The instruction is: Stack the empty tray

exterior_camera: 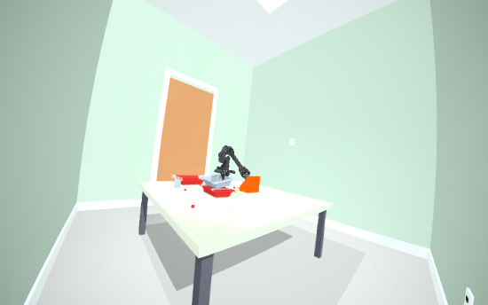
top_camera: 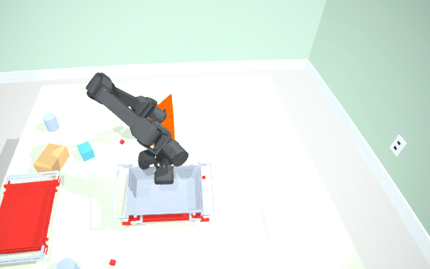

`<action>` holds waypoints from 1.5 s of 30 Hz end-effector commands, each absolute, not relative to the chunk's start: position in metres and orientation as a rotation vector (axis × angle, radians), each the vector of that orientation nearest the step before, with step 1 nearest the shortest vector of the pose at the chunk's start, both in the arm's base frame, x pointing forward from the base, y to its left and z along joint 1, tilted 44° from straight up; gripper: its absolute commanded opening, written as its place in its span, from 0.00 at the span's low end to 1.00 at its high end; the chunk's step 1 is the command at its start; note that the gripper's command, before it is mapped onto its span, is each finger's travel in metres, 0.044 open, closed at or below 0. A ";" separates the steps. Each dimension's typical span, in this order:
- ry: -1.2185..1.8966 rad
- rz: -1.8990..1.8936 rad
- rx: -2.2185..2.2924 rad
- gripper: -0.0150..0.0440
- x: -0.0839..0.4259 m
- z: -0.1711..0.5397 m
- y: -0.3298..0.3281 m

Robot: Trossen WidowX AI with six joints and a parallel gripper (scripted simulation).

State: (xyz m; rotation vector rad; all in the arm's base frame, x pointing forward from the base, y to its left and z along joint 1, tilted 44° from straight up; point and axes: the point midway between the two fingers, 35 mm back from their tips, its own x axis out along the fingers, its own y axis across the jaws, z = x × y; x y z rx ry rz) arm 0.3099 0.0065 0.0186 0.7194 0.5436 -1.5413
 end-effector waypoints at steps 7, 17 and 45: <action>0.556 -1.558 0.712 0.25 0.306 0.016 0.003; 0.556 -1.558 0.712 0.25 0.306 0.016 0.003; 0.556 -1.558 0.712 0.25 0.304 0.014 0.000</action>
